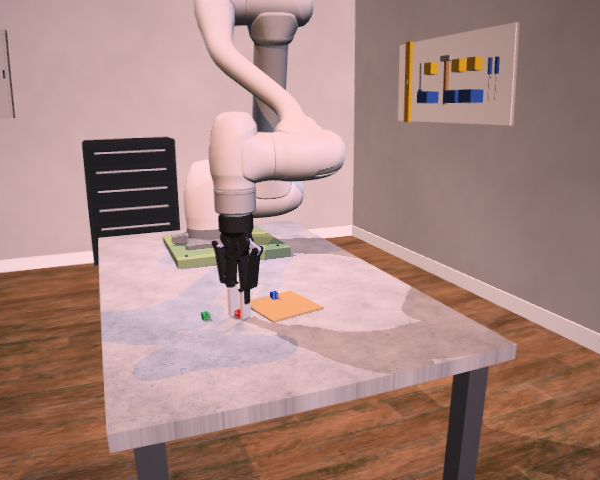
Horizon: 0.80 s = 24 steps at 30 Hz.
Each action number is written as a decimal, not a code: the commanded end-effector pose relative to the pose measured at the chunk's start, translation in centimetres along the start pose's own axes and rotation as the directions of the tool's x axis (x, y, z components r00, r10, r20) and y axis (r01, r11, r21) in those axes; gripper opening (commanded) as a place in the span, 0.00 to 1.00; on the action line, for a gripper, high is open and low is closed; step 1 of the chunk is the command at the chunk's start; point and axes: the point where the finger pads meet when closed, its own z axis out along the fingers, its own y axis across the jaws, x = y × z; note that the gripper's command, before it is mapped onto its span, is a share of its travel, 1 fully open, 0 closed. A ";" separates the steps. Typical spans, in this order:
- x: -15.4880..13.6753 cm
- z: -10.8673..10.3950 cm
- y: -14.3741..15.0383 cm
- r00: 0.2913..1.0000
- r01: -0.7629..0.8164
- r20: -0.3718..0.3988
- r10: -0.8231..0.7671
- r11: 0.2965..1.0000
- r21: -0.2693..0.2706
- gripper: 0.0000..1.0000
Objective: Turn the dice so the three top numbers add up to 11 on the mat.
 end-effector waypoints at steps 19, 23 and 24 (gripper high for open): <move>0.1 0.2 0.2 1.000 0.001 0.000 -0.001 1.000 0.000 0.07; 0.1 0.2 0.2 1.000 0.001 0.000 -0.001 1.000 0.000 0.07; 0.1 0.2 0.2 1.000 0.001 0.000 -0.001 1.000 0.000 0.07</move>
